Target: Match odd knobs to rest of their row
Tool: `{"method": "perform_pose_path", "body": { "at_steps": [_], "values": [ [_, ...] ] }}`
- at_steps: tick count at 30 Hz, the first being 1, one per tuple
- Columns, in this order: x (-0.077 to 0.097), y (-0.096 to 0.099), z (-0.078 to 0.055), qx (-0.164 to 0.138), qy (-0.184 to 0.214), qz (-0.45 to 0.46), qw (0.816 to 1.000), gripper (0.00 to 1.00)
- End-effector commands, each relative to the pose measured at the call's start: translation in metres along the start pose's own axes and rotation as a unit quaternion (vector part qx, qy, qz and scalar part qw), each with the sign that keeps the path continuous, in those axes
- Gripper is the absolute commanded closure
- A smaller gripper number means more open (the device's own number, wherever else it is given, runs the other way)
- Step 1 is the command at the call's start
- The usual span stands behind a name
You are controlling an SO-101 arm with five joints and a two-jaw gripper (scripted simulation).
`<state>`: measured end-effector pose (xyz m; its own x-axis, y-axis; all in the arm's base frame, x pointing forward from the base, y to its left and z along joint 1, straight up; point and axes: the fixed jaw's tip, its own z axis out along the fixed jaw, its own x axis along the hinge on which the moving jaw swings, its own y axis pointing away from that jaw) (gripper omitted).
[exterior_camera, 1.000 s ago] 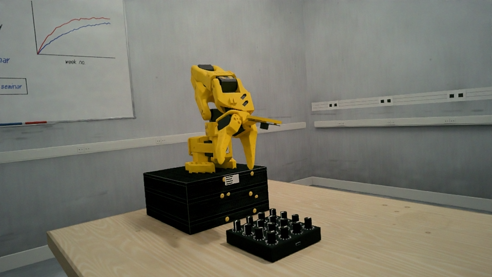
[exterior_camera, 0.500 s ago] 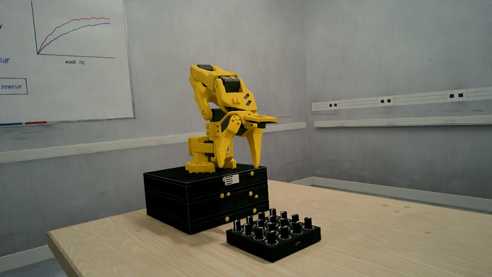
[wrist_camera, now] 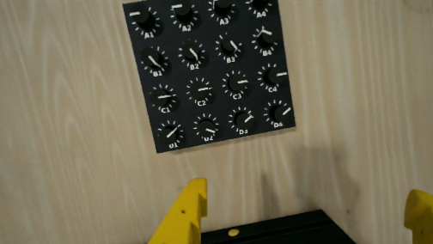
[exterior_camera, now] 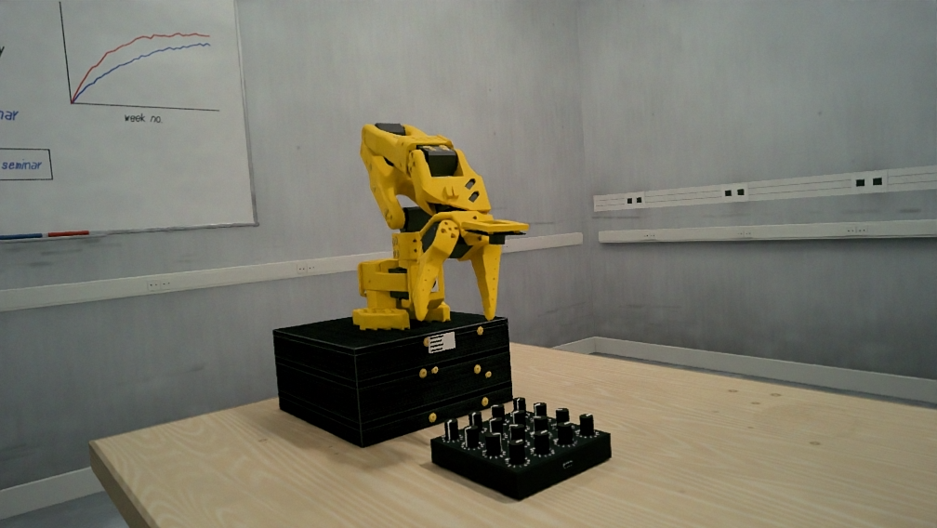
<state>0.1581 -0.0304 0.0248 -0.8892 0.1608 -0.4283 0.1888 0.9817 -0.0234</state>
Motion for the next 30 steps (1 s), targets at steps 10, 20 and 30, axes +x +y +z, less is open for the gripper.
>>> {"method": "perform_pose_path", "body": {
  "at_steps": [10, 20, 30],
  "values": [
    [0.0035, 0.0014, 0.0002, -0.002, 0.005, 0.001, 1.000, 0.60],
    [0.0065, 0.0024, 0.0006, -0.004, 0.010, 0.002, 1.000, 0.60],
    [0.0073, 0.0027, 0.0007, -0.004, 0.011, 0.003, 1.000, 0.60]
  ]
}}
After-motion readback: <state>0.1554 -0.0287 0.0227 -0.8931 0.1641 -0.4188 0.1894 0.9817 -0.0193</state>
